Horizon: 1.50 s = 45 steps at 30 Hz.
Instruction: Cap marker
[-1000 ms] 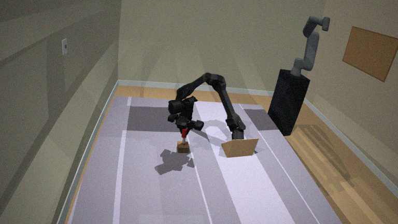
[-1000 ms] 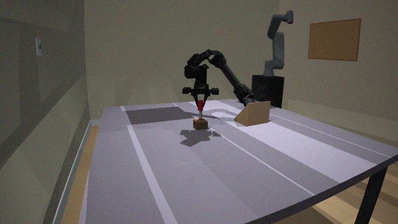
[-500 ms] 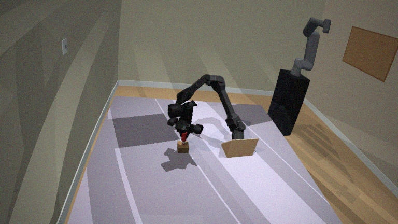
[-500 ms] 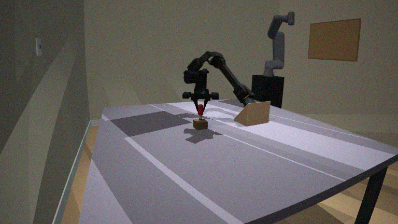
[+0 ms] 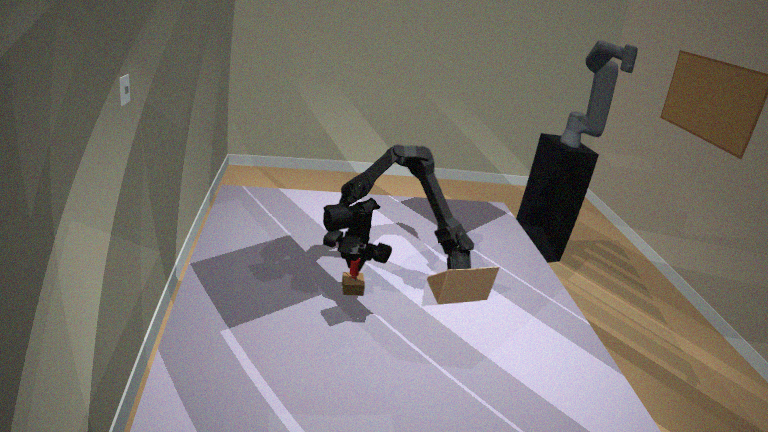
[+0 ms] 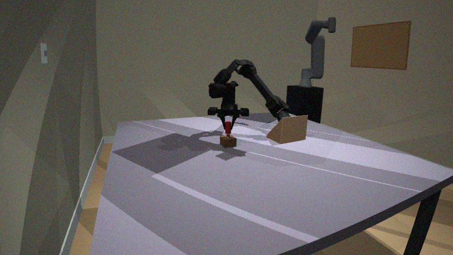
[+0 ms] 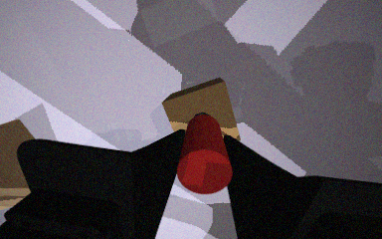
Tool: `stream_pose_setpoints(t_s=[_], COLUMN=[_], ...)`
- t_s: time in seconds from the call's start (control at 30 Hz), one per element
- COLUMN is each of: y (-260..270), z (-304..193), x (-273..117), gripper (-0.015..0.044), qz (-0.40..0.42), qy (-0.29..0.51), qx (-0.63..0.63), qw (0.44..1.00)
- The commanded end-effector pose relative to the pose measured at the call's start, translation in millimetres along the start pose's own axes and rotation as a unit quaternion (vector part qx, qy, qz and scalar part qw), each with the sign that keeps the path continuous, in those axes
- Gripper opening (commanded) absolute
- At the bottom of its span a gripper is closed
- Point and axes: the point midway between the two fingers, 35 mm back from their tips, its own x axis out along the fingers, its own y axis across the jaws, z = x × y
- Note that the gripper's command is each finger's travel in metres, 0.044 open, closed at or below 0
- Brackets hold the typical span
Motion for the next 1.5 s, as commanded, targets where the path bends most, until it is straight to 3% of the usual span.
stream_pose_setpoints(t_s=[0.0, 0.13, 0.7, 0.8, 0.97, 1.1, 1.17, 1.3, 1.47], y=[0.8, 0.8, 0.3, -0.4, 0.6, 0.8, 0.7, -0.2, -1.3], z=[-1.1, -1.1, -0.4, 0.7, 0.7, 0.4, 0.5, 0.6, 0.7], x=[1.6, 1.6, 0.8, -8.8, -71.5, -74.0, -73.4, -69.9, -65.3], gripper=[0.0, 0.0, 0.044, 0.044, 0.044, 0.044, 0.0387, 0.0282, 0.0151], qz=[-0.001, -0.001, 0.0, 0.0, 0.001, 0.001, 0.001, 0.0, -0.001], qy=[0.003, 0.003, 0.001, 0.0, 0.0, 0.0, 0.0, 0.001, 0.001], qx=[-0.003, -0.003, 0.0, 0.0, 0.0, 0.0, 0.034, 0.228, 0.466], qw=[1.0, 1.0, 1.0, 1.0, 1.0, 1.0, 0.999, 0.974, 0.885])
